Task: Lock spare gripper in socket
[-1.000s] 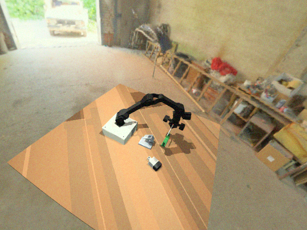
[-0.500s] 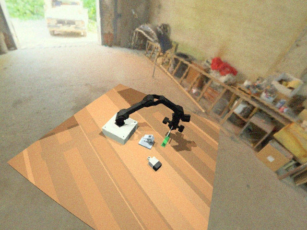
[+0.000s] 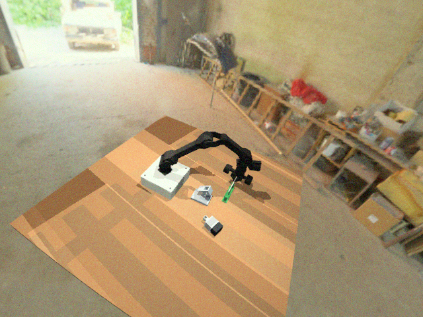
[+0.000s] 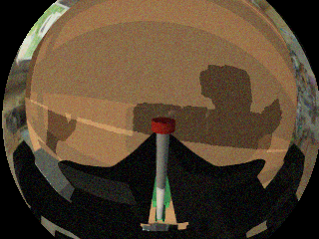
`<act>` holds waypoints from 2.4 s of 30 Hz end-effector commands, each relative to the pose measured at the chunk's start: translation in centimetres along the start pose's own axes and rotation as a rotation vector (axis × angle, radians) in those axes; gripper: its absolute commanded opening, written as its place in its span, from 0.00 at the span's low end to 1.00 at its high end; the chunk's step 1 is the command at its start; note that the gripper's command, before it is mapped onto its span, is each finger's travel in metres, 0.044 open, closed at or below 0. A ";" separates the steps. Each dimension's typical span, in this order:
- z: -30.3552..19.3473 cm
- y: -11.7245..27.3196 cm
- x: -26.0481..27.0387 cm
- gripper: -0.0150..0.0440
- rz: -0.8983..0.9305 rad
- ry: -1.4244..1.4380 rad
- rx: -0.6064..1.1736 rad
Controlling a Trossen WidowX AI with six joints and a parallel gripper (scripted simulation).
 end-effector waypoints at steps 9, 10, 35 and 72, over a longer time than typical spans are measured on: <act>-0.1 -0.6 -0.1 0.25 -0.001 0.004 0.000; -0.1 -0.5 0.0 0.30 0.001 -0.001 0.001; 0.1 2.5 0.7 0.59 0.024 0.000 0.015; -4.5 12.9 1.0 0.56 -0.085 0.008 0.070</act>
Point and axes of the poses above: the point midway between the two fingers, 35 mm back from their tips, its own y axis back along the fingers, its own x axis across the jaws, z = x × y, the point moved 4 cm from there along y, back along the fingers, and after that the axes turned 5 degrees about -y, right-handed, at the moved point
